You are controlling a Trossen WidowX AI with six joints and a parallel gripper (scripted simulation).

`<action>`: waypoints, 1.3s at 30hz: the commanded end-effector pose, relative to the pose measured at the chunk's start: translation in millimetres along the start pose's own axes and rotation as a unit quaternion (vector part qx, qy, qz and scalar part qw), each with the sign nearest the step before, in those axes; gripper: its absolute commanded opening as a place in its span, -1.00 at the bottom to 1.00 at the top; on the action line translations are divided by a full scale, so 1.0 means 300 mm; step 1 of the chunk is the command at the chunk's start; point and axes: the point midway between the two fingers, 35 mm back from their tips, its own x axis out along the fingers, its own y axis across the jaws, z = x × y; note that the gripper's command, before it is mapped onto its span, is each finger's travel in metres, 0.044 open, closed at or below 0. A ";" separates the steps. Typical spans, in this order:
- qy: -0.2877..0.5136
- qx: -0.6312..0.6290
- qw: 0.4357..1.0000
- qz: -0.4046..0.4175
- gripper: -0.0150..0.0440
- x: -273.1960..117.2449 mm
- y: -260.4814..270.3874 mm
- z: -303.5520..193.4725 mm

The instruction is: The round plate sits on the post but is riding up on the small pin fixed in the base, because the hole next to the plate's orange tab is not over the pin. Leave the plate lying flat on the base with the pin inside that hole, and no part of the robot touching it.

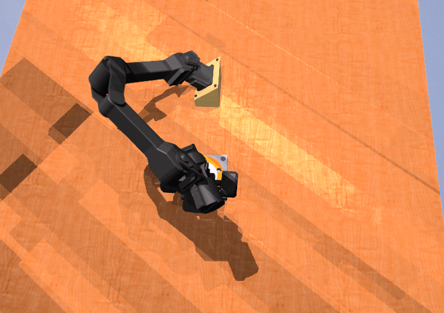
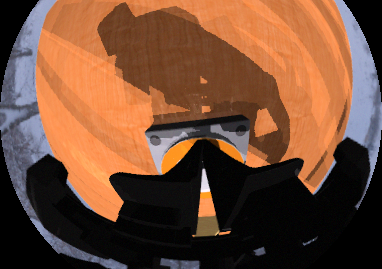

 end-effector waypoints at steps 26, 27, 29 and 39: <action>0.004 -0.002 1.000 -0.005 -0.49 -0.002 -0.122 -0.052; 0.004 -0.002 1.000 -0.005 -0.49 -0.003 -0.125 -0.055; 0.004 -0.002 1.000 -0.005 -0.49 -0.003 -0.130 -0.061; 0.004 -0.002 1.000 -0.005 -0.49 -0.006 -0.153 -0.090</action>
